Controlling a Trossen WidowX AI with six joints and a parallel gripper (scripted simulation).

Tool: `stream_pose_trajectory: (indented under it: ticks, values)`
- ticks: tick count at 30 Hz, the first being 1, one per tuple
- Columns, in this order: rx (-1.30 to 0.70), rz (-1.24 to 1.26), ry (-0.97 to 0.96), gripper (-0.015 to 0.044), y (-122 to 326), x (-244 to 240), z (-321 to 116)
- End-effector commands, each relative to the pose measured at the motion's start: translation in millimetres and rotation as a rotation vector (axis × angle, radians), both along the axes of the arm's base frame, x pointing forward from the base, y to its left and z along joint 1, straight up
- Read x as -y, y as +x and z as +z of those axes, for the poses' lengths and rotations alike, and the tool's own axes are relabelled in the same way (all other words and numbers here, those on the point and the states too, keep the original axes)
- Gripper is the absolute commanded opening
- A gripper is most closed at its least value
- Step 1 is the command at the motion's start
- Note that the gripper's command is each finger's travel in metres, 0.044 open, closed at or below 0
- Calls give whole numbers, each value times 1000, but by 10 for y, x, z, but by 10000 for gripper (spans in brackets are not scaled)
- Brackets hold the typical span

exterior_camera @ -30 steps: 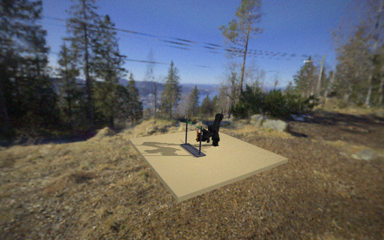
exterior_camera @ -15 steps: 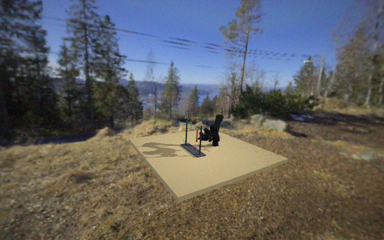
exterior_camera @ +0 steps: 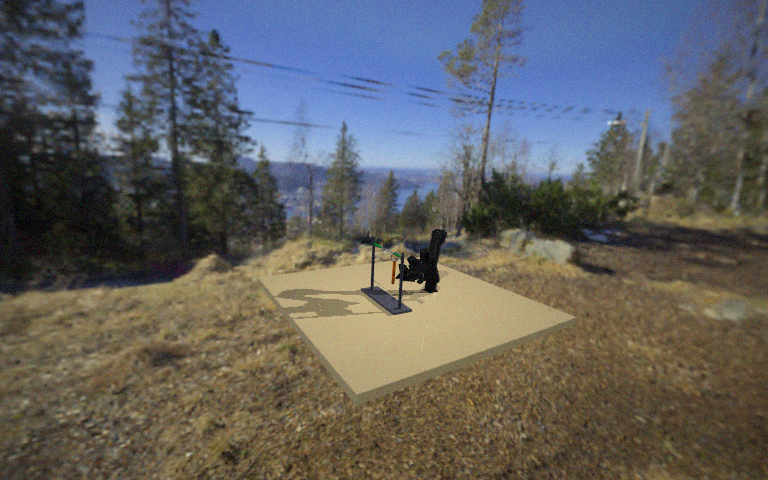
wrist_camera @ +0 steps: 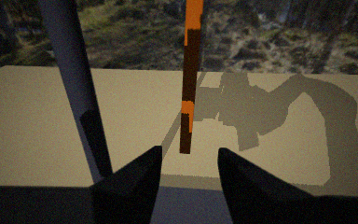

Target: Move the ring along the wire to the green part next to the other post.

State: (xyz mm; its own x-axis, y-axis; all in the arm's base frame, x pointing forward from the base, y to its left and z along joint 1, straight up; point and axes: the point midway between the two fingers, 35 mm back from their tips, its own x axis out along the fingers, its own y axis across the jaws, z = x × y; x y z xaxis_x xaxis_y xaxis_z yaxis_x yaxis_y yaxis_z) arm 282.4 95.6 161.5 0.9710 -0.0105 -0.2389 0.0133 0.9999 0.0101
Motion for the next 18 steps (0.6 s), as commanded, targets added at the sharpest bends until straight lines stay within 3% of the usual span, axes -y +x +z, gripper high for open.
stream_pose_trajectory:
  ticks: [1,2,13,18]
  values:
    - [-2,-4,2,160,-3,6,-5]
    - [-2,-4,2,160,-3,6,-5]
    - [-2,1,-1,440,-488,12,116]
    - [-2,1,-1,440,-488,12,116]
